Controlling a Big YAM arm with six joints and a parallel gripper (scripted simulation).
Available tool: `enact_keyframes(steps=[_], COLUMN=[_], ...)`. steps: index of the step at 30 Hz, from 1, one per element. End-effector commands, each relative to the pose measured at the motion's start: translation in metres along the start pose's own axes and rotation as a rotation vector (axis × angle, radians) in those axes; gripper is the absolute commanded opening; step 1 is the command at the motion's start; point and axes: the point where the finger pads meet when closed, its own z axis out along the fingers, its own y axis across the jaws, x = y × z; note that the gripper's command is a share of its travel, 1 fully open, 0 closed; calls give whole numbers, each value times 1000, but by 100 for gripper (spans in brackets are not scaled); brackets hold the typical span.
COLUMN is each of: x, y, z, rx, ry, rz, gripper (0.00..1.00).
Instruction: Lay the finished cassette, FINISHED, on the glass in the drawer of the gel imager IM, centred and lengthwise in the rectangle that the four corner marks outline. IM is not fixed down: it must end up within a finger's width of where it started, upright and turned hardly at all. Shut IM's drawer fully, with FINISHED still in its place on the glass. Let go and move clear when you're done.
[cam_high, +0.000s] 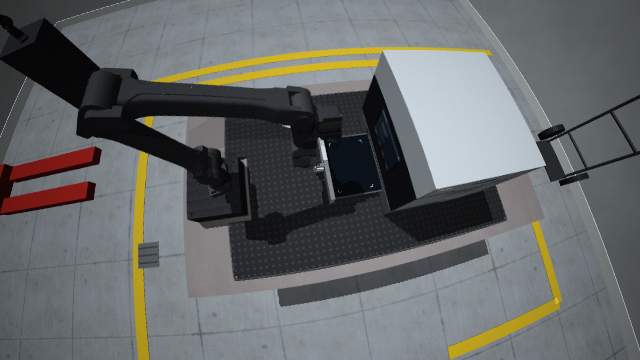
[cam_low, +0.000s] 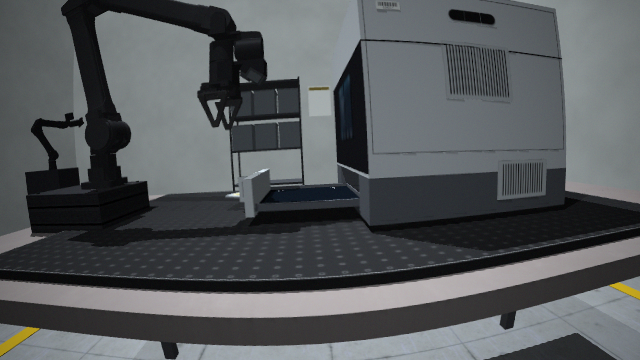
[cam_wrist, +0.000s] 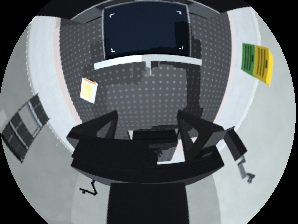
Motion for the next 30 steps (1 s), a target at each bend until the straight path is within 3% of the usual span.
enact_keyframes(steps=[1, 9, 13, 18, 30], x=[-12, -11, -32, -27, -41], y=[8, 4, 28, 41, 75], z=[-13, -12, -11, 3, 11], rx=[-2, -1, -1, 1, 6], ry=[-38, -34, -64, -43, -65], rz=[-63, -41, -196, -363, -696], gripper=[100, 100, 100, 100, 100])
